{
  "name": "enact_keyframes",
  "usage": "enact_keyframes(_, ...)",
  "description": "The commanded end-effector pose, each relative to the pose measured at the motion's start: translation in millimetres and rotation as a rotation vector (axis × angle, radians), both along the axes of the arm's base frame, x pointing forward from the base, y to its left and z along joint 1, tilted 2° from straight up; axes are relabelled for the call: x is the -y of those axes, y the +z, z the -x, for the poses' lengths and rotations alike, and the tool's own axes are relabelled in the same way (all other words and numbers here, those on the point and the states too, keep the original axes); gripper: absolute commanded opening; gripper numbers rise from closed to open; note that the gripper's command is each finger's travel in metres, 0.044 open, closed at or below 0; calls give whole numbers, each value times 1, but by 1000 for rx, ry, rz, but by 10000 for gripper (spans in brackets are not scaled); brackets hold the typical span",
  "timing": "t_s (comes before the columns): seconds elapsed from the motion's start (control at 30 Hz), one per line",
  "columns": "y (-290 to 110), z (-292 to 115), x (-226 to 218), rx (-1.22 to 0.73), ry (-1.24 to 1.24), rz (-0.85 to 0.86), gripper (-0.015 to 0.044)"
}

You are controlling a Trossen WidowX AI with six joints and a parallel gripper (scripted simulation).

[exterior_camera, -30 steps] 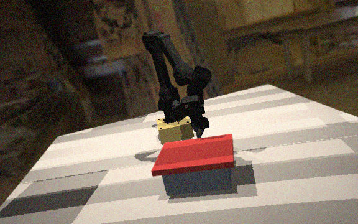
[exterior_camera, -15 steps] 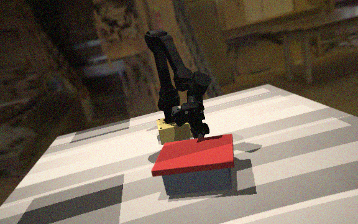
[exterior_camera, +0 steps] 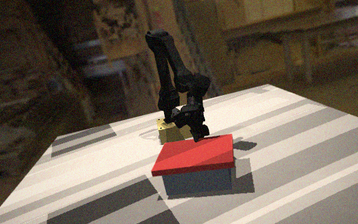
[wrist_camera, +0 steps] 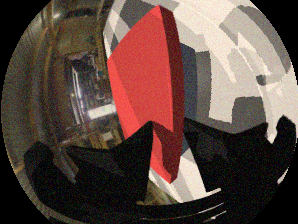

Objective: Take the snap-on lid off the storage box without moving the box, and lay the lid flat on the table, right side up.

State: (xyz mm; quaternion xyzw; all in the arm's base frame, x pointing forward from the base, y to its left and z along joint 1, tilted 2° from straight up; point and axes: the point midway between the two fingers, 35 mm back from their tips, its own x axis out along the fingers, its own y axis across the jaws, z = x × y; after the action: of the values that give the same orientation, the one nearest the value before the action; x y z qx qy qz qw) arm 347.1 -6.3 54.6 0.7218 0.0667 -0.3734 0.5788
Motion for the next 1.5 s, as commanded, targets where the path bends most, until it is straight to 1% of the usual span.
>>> enact_keyframes(0.0,0,-1,0,0,3,3,142)
enact_keyframes(0.07,0,-1,0,0,3,3,128)
enact_keyframes(0.23,0,-1,0,0,3,3,0)
enact_keyframes(1.47,6,3,0,-2,1,0,0)
